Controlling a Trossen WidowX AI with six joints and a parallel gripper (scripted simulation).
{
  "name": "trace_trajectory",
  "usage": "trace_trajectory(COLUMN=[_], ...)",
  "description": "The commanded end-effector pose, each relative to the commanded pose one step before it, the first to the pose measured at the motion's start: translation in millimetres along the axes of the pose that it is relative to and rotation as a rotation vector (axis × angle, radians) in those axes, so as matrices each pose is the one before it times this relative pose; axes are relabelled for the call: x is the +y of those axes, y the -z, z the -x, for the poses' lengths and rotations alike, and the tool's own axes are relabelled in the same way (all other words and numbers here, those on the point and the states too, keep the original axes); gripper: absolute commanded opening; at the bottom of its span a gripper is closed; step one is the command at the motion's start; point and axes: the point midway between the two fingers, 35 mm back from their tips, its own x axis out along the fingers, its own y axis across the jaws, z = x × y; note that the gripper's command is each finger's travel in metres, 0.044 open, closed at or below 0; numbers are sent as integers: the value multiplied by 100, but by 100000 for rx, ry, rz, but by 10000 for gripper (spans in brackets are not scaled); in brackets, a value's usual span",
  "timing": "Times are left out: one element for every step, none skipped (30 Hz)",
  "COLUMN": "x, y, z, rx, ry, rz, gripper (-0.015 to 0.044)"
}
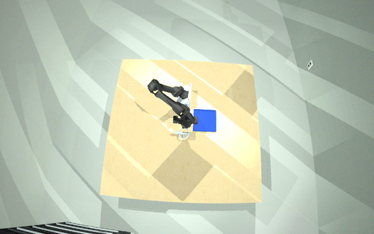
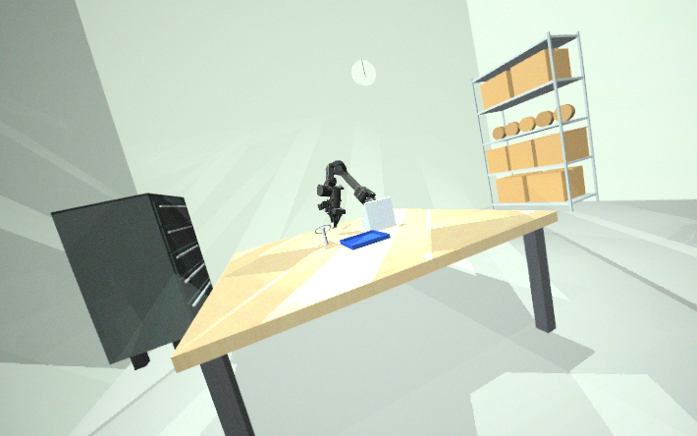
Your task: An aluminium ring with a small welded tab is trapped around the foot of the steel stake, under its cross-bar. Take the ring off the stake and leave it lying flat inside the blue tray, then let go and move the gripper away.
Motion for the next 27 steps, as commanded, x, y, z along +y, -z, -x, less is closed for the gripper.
trace_trajectory(x=[-488, -119, -89, -53, -62, -110, -146, -119, -71, -56, -92, -122, -121, -90, -54, -61, -109, -146, -120, -72, -57, -94, -124, -124, -92, -55, -60], y=[20, 20, 15, 8, 4, 7, 8, 6, 3, 9, 15, 19, 18, 13, 7, 3, 5, 6, 4, 2, 9, 14, 18, 17, 12, 7, 2], z=[-63, -41, -30, -17, 1, 2, 5, 6, 4, -17, -27, -35, -32, -23, -13, 4, 8, 13, 12, 8, -14, -22, -28, -25, -18, -10, 7], rx=[-525, -62, -60, -42, -9, -29, -62, -70, -51, -5, -18, -42, -63, -61, -42, -9, -29, -62, -71, -51, -5, -18, -43, -64, -61, -42, -10], ry=[-2691, -749, -556, -332, -400, -703, -929, -751, -448, -352, -575, -755, -743, -548, -327, -394, -699, -930, -756, -451, -354, -577, -755, -742, -547, -326, -391], rz=[-1079, -227, -169, -101, -122, -214, -282, -228, -136, -107, -175, -230, -226, -167, -99, -120, -213, -283, -230, -137, -108, -176, -230, -226, -167, -99, -120], gripper=[0, 0, 0, 0, 0, 0, 0, 0, 0, 0, 0, 0, 0, 0, 0, 0, 0, 0, 0, 0, 0, 0, 0, 0, 0, 0, 0])
